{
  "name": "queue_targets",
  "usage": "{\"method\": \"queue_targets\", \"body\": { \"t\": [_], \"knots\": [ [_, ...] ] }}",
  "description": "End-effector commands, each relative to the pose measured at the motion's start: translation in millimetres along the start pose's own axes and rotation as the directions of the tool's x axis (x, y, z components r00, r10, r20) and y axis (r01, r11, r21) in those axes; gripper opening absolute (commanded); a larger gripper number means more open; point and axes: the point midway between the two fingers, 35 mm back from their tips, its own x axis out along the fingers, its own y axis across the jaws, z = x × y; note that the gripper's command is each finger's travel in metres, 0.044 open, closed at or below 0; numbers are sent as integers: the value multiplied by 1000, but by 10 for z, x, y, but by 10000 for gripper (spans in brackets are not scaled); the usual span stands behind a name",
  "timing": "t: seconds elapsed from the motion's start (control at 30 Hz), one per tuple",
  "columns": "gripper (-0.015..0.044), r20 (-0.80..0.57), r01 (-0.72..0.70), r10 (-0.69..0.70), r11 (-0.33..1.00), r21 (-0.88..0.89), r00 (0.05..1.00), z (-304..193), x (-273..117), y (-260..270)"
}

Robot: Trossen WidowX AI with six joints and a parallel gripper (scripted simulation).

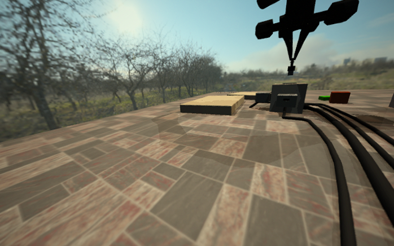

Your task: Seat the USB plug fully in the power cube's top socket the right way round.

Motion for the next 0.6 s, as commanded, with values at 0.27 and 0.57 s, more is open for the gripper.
{"method": "queue_targets", "body": {
  "t": [0.27, 0.57],
  "knots": [
    [0, 0, 1, -1, 982, -190, 1000, -1, 5, -2],
    [0, 0, 1, -1, 908, -418, 1000, -1, 7, -2]
  ]
}}
